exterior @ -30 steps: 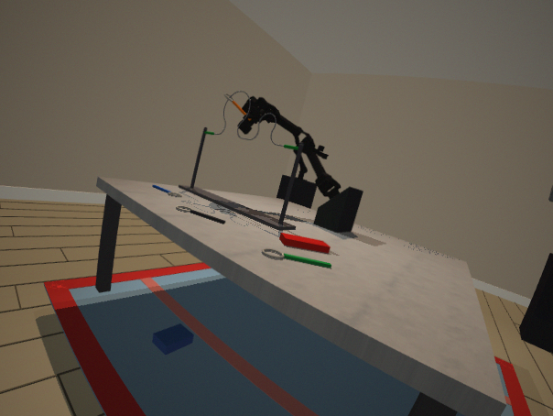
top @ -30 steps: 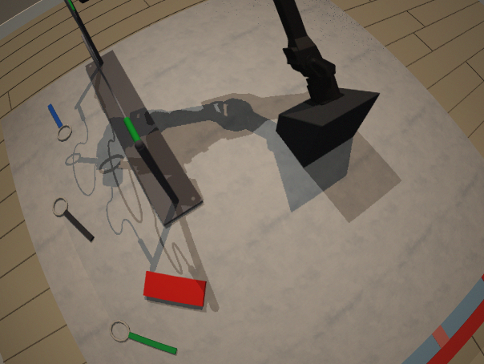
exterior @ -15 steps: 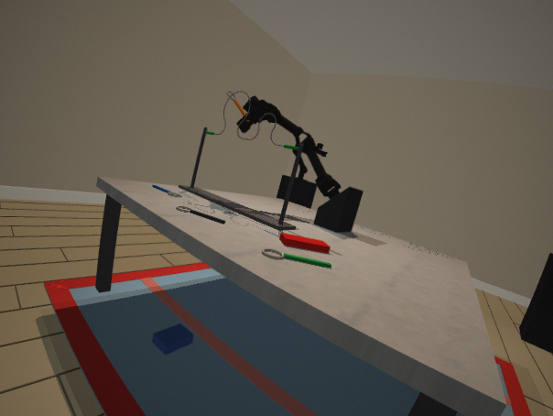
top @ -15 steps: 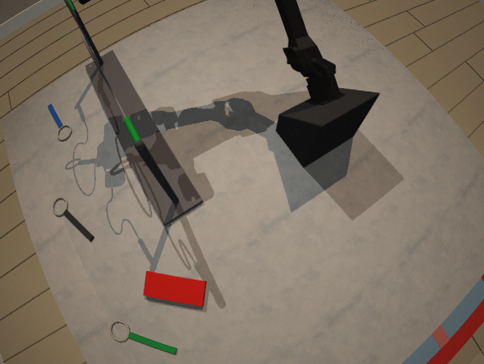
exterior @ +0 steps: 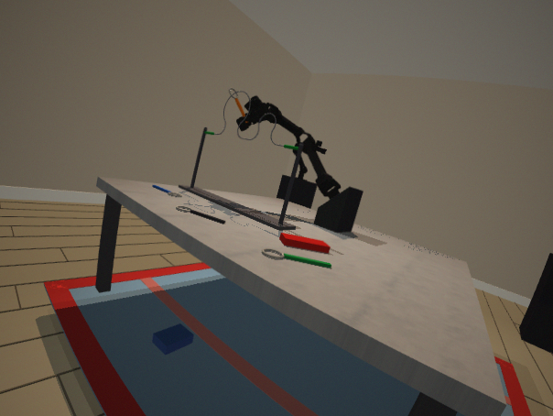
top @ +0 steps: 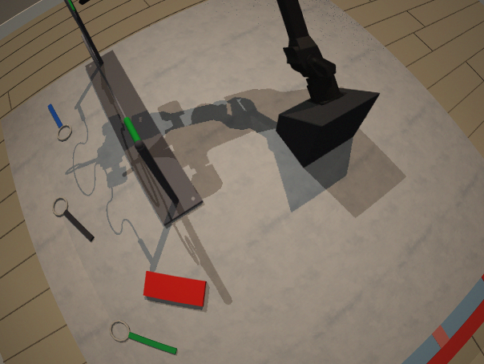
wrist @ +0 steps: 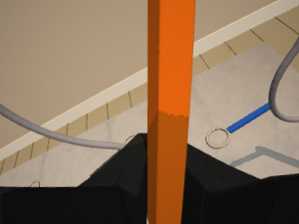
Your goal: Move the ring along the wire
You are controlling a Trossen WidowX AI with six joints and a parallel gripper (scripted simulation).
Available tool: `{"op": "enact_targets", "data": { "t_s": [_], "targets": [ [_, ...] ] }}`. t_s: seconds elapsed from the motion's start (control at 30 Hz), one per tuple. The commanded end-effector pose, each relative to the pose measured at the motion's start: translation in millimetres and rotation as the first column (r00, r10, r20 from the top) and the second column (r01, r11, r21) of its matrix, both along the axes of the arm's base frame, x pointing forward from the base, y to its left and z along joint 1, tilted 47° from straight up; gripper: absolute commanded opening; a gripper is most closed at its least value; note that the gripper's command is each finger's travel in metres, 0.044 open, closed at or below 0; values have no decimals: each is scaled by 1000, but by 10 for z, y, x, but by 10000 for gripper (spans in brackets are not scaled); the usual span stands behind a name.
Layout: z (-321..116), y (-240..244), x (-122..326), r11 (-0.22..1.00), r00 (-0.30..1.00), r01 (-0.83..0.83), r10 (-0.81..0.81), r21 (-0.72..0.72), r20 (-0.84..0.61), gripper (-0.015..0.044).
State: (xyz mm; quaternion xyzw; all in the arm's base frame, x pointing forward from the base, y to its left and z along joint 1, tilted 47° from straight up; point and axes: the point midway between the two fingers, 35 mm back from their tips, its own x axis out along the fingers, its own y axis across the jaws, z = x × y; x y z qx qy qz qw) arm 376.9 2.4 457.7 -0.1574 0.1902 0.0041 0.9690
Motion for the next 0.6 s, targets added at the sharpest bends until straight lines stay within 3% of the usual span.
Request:
{"op": "enact_targets", "data": {
  "t_s": [0.0, 0.57],
  "targets": [
    [-5, -26, -8, 998, 1000, 3, -2, -61, 10, -150],
    [23, -94, 7, 964, 999, 9, 5, -266, 51, -150]
  ]
}}
